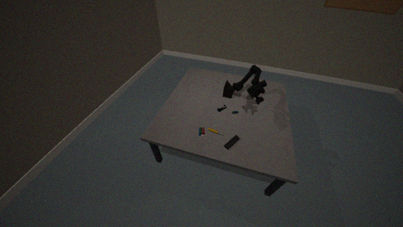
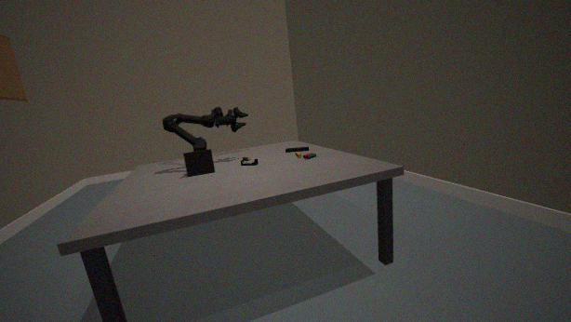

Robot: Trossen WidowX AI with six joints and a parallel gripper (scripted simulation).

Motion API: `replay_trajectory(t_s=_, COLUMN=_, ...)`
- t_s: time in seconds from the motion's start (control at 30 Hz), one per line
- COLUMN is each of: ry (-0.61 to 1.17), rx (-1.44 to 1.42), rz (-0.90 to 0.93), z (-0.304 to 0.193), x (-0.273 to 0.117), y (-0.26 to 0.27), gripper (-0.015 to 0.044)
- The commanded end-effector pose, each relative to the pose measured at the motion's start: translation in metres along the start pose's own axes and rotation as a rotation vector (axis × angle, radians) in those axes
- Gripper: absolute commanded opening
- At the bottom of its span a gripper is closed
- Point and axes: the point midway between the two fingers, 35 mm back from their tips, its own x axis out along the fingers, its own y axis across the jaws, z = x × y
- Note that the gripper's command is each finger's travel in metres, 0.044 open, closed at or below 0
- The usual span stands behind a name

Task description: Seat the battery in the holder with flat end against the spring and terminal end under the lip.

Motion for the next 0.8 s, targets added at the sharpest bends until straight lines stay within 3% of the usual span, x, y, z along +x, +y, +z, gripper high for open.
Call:
replay_trajectory(t_s=0.0, ry=0.016, rx=0.008, rz=0.004, z=-0.003, x=0.002, y=0.000, gripper=0.0374)
replay_trajectory(t_s=0.2, ry=0.550, rx=0.351, rz=0.059, z=-0.106, x=0.025, y=0.002, gripper=0.0228)
replay_trajectory(t_s=0.4, ry=1.133, rx=0.884, rz=-0.061, z=-0.192, x=0.001, y=0.008, gripper=0.0228)
replay_trajectory(t_s=0.57, ry=1.564, rx=1.410, rz=-0.315, z=-0.221, x=-0.030, y=0.017, gripper=0.0228)
replay_trajectory(t_s=0.63, ry=1.665, rx=1.557, rz=-0.406, z=-0.223, x=-0.036, y=0.019, gripper=0.0228)
replay_trajectory(t_s=0.77, ry=1.678, rx=1.575, rz=-0.418, z=-0.223, x=-0.037, y=0.019, gripper=0.0228)
